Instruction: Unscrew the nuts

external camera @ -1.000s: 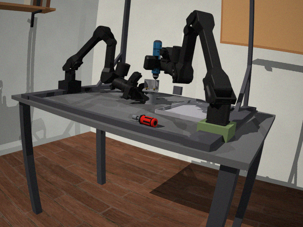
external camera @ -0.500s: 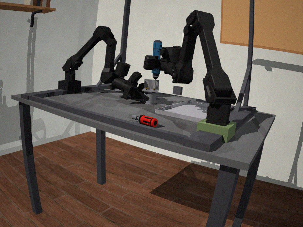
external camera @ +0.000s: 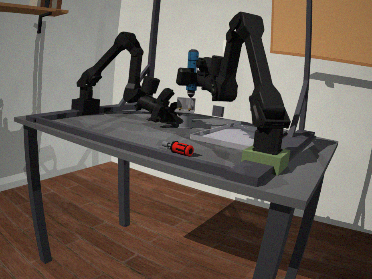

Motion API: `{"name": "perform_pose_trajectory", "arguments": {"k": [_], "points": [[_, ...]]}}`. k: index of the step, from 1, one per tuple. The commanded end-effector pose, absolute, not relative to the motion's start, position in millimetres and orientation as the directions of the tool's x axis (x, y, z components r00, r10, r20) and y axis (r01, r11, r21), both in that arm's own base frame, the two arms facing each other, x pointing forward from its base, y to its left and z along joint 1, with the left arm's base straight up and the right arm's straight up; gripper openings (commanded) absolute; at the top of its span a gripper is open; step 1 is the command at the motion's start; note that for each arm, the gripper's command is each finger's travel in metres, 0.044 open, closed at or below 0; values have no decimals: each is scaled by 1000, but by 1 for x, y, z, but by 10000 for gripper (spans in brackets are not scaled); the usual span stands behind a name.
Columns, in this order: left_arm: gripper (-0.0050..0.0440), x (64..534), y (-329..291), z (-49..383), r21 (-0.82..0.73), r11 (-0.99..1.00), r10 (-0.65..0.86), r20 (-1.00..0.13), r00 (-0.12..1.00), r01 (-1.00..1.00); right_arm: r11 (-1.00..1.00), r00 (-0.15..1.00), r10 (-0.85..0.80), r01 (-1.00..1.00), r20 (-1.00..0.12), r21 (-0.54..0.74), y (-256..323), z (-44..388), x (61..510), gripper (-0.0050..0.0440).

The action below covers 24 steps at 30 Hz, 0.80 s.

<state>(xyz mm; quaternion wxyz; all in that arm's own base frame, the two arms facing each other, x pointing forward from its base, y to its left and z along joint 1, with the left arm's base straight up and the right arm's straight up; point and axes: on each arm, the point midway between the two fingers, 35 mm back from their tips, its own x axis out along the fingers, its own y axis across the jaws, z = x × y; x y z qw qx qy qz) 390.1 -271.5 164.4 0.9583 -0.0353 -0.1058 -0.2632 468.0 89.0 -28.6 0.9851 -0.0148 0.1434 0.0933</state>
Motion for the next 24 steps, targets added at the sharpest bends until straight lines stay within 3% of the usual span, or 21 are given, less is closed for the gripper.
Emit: {"name": "perform_pose_trajectory", "arguments": {"k": [1,15,24], "points": [[162,390,-272,150,-6,859,-504,161,849,511,982,952,181,-187,-249,0,90,-14,474,242],[162,389,-271,180,-8,859,-502,175,847,511,982,952,181,-187,-249,0,90,-14,474,242],[162,390,-272,173,-6,859,-504,160,849,511,982,952,181,-187,-249,0,90,-14,474,242]]}}
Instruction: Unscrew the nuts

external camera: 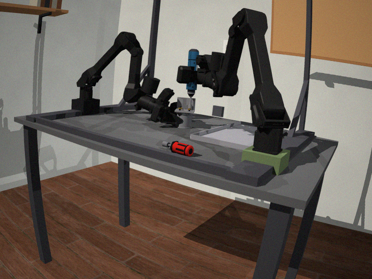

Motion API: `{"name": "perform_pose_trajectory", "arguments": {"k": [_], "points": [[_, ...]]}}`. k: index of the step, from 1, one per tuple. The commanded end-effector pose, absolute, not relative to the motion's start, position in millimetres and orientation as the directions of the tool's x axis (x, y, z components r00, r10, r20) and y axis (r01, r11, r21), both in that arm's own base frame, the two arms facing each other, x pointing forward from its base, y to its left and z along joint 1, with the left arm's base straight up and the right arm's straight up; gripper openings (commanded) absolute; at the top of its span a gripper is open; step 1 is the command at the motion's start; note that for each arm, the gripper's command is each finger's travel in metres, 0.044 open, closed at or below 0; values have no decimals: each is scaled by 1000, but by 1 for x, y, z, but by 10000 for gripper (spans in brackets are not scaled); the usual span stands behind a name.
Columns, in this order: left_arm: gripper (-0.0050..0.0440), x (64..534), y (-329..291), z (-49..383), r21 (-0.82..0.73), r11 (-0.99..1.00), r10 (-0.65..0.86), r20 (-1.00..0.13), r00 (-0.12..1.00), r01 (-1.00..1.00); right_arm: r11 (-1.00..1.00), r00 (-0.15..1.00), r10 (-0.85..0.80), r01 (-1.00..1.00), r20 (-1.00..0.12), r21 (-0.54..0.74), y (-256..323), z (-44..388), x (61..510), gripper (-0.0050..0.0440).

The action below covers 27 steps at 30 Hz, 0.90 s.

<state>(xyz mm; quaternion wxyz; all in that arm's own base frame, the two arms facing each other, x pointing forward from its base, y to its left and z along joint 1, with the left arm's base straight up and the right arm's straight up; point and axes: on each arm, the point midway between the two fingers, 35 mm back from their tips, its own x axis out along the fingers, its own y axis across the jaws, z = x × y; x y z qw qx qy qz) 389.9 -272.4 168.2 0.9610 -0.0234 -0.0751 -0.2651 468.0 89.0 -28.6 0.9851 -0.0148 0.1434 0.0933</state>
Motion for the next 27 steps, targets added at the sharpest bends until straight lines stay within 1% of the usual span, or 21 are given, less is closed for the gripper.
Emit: {"name": "perform_pose_trajectory", "arguments": {"k": [1,17,27], "points": [[162,390,-272,173,-6,859,-504,160,849,511,982,952,181,-187,-249,0,90,-14,474,242],[162,392,-271,174,-6,859,-504,160,849,511,982,952,181,-187,-249,0,90,-14,474,242],[162,392,-271,182,-7,859,-503,173,847,511,982,952,181,-187,-249,0,90,-14,474,242]]}}
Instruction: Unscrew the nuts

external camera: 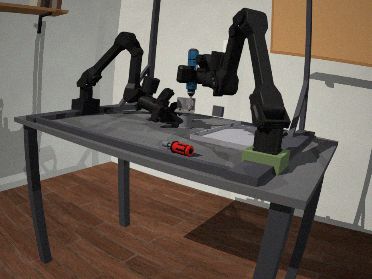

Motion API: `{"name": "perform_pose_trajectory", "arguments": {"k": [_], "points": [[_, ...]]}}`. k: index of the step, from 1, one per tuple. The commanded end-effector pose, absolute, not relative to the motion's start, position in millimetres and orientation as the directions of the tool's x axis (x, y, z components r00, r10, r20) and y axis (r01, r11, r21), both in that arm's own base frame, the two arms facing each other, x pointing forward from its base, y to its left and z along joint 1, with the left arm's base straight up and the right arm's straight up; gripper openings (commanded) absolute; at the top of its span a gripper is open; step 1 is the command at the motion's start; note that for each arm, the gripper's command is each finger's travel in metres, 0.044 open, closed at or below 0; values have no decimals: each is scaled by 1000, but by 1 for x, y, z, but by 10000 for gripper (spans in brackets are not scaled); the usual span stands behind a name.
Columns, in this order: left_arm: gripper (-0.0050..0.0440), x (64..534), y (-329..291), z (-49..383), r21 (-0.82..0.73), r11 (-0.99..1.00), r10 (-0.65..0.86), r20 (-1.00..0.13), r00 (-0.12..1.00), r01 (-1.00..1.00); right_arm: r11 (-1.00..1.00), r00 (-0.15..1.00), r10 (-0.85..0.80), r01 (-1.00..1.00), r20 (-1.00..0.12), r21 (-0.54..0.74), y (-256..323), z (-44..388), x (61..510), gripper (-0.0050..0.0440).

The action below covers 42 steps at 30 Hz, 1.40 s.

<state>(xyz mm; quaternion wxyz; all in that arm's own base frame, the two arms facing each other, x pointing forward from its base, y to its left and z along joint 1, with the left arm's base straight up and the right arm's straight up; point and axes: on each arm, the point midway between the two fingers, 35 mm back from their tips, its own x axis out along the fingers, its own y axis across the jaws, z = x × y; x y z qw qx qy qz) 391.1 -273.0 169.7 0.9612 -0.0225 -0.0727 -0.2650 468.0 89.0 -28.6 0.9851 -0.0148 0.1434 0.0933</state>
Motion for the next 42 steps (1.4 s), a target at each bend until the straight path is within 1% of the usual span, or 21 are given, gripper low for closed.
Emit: {"name": "perform_pose_trajectory", "arguments": {"k": [1,17,28,30,31,42], "points": [[162,392,-271,183,-7,859,-503,173,847,511,982,952,181,-187,-249,0,90,-14,474,242],[162,393,-272,201,-7,860,-502,173,847,511,982,952,181,-187,-249,0,90,-14,474,242],[162,394,-272,221,-7,860,-502,174,847,511,982,952,181,-187,-249,0,90,-14,474,242],[162,394,-273,211,-4,860,-504,151,850,511,982,952,181,-187,-249,0,90,-14,474,242],[162,396,-274,216,-5,860,-503,162,849,511,982,952,181,-187,-249,0,90,-14,474,242],[162,398,-277,211,-5,860,-504,155,850,511,982,952,181,-187,-249,0,90,-14,474,242]]}}
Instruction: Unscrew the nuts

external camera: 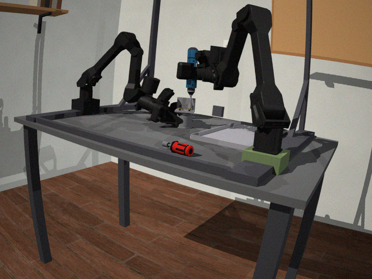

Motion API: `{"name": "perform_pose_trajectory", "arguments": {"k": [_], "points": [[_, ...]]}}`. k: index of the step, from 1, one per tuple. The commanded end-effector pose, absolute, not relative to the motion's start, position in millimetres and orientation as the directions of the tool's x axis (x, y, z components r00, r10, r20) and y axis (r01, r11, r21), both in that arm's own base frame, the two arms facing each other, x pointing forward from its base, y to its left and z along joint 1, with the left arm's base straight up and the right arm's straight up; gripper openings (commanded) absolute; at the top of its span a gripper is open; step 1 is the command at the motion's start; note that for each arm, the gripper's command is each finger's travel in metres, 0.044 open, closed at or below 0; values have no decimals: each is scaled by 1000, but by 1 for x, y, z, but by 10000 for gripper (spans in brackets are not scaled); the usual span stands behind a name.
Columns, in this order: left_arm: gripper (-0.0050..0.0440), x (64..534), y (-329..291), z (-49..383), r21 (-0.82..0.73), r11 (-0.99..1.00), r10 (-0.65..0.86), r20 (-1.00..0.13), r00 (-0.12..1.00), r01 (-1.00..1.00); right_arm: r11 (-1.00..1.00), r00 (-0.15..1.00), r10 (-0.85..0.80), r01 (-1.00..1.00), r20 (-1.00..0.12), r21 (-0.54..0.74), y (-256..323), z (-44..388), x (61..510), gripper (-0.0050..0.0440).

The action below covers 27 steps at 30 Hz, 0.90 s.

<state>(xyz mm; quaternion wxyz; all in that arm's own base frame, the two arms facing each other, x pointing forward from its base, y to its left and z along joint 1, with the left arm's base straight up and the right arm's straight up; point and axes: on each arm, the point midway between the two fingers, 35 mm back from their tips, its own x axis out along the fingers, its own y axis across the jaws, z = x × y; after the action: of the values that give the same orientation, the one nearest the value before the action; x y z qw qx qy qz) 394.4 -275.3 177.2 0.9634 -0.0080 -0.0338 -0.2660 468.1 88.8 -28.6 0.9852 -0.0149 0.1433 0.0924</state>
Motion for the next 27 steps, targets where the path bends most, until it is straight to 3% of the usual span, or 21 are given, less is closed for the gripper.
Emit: {"name": "perform_pose_trajectory", "arguments": {"k": [1,13,27], "points": [[162,399,-277,211,-5,860,-504,155,850,511,982,952,181,-187,-249,0,90,-14,474,242],[162,397,-277,219,-6,860,-503,166,848,511,982,952,181,-187,-249,0,90,-14,474,242],[162,385,-269,285,-8,860,-500,184,846,510,982,952,181,-187,-249,0,90,-14,474,242]]}}
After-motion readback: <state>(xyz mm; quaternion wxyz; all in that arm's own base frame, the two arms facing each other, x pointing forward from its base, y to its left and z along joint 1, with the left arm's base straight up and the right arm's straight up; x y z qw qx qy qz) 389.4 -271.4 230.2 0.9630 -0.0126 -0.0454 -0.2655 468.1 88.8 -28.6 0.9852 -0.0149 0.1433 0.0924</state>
